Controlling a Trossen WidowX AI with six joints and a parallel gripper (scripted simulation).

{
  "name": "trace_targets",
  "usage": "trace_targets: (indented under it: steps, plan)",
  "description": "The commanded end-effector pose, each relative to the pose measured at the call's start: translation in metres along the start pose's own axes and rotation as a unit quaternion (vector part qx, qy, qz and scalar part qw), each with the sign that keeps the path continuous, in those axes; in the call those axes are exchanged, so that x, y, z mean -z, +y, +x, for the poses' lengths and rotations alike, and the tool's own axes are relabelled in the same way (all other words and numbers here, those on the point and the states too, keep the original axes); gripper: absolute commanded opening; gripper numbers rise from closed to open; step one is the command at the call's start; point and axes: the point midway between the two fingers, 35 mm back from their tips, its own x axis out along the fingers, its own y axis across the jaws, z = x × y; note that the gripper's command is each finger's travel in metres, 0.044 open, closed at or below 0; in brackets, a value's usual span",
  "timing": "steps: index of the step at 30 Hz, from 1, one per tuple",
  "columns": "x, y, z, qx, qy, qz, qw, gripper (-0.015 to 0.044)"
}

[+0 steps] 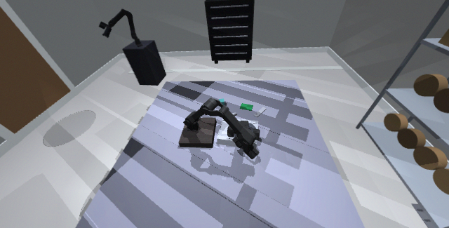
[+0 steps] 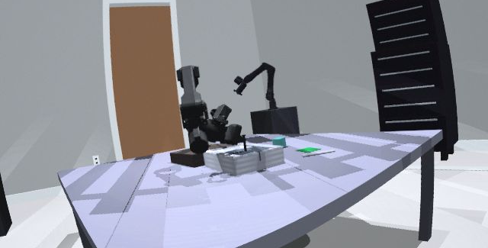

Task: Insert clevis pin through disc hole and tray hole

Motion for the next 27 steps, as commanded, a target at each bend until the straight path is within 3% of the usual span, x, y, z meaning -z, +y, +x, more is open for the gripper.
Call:
trace_targets:
  steps: [1, 27]
  plan:
    - [0.0017, 0.0007, 0.0011, -0.002, -0.001, 0.001, 1.000, 0.0000]
    - [0.0010, 0.0015, 0.0015, -0.004, 0.009, 0.004, 1.000, 0.0000]
